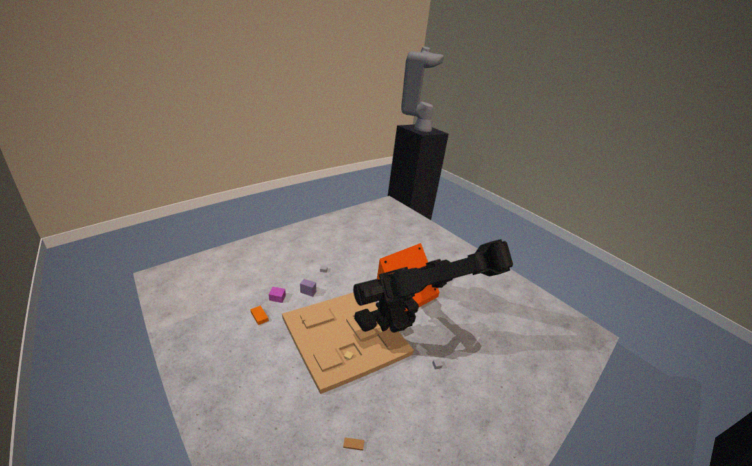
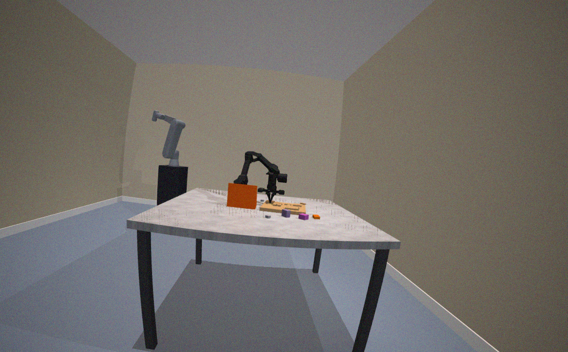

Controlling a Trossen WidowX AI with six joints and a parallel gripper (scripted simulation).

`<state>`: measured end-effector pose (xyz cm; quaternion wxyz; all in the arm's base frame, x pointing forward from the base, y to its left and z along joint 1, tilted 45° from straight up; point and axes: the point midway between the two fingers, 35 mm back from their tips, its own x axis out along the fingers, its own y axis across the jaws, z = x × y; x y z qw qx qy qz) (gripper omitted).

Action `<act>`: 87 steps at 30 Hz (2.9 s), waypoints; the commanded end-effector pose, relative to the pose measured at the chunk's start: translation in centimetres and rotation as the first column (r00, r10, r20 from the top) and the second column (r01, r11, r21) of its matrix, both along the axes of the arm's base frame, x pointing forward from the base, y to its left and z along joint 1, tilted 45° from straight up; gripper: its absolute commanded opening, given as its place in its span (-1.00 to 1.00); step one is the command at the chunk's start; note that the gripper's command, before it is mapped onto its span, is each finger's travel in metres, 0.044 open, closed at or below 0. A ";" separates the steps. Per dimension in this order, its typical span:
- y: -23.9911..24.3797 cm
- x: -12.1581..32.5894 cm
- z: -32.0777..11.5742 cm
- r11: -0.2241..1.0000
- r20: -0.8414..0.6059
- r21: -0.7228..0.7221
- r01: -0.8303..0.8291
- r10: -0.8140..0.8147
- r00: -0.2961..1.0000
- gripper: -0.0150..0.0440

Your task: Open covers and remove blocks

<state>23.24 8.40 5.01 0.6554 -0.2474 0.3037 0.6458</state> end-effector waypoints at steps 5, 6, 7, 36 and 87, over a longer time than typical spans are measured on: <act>0.7 -0.1 0.7 1.000 0.001 0.008 -0.001 0.001 1.000 -0.49; 0.8 -0.1 0.8 1.000 0.001 0.008 -0.001 0.001 1.000 -0.49; 0.9 -0.1 0.9 1.000 0.001 0.008 -0.001 0.001 1.000 -0.49; 0.1 0.1 3.2 1.000 0.000 0.009 -0.001 0.001 1.000 -0.49; -5.3 9.0 2.9 1.000 0.005 0.009 -0.002 0.002 1.000 -0.49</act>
